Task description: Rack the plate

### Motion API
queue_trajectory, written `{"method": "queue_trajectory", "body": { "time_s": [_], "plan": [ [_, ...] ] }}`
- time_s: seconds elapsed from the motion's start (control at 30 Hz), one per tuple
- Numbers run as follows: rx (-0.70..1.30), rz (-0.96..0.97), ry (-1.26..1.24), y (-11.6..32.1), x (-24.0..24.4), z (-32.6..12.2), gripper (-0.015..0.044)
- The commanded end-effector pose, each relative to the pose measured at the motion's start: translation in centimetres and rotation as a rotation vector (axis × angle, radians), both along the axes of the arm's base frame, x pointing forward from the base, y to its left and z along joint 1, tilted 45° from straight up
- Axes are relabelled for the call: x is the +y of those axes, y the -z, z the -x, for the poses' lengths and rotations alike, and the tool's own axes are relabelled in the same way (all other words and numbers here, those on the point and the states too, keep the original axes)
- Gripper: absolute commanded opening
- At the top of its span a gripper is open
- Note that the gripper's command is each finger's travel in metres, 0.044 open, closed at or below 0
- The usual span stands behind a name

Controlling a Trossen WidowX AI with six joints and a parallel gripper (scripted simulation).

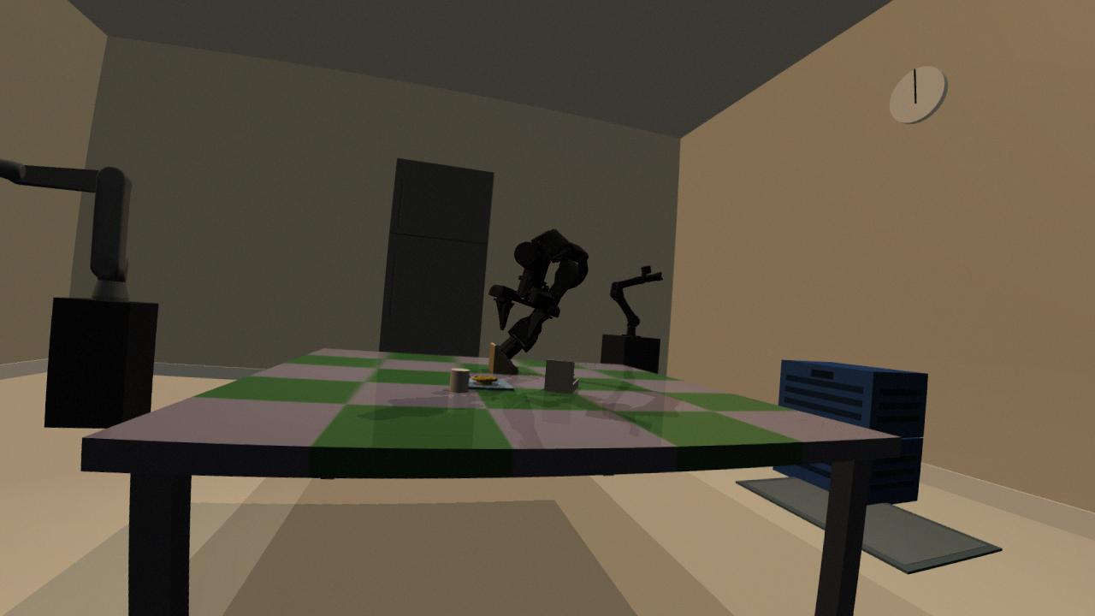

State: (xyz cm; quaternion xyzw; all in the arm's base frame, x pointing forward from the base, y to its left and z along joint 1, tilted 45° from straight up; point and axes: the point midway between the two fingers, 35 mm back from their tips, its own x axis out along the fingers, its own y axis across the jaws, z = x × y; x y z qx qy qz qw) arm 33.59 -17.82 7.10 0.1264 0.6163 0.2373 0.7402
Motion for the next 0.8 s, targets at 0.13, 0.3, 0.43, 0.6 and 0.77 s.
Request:
{"method": "queue_trajectory", "body": {
  "time_s": [0.13,0.3,0.43,0.6,0.77],
  "plan": [
    [0.037,-0.182,0.194,1.6,-4.7,3.3,0.0400],
    [0.047,-0.278,0.303,2.5,-6.9,5.3,0.0400],
    [0.048,-0.305,0.332,2.7,-7.5,5.9,0.0400],
    [0.069,-0.300,0.323,4.1,-6.2,5.3,0.0400],
    [0.143,-0.276,0.290,9.1,-1.1,4.1,0.0400]
  ]
}}
